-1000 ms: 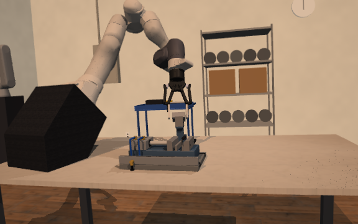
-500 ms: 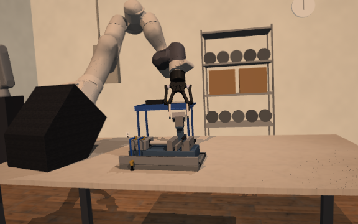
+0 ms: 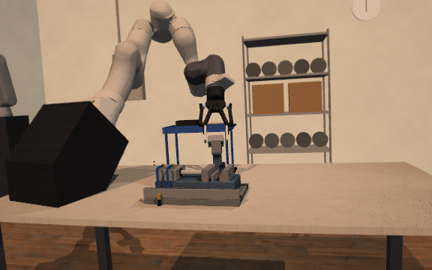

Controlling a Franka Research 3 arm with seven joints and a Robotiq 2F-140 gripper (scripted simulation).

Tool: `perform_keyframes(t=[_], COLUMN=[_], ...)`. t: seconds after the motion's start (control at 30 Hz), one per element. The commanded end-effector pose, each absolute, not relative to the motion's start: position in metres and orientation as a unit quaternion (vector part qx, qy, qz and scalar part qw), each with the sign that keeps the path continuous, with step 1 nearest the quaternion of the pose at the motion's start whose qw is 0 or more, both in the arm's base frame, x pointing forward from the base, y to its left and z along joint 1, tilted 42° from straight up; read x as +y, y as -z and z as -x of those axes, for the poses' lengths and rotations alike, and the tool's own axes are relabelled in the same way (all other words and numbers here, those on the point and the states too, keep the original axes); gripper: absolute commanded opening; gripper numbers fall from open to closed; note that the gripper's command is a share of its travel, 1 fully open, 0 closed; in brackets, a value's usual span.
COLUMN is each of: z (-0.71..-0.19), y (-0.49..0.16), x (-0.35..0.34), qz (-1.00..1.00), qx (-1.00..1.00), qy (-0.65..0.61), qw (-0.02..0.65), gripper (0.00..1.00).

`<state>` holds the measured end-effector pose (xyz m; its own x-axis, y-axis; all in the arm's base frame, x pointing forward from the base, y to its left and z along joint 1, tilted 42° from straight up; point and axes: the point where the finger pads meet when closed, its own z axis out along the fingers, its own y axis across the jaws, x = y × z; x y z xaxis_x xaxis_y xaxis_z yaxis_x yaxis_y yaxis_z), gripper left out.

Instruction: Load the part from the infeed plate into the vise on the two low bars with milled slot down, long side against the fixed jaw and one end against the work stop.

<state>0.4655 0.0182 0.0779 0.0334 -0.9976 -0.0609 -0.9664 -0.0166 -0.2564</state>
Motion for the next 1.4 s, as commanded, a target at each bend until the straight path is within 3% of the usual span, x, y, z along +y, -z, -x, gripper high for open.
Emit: perform_keyframes(t=[0.0,1.37], z=[-0.4649,-0.4651], y=[-0.0772,-0.0771], x=[0.0184,0.0213], qz=[0.673,0.668], qx=[0.730,0.734], qy=[0.077,0.114], qw=[0.091,0.052], gripper=[0.51,0.51])
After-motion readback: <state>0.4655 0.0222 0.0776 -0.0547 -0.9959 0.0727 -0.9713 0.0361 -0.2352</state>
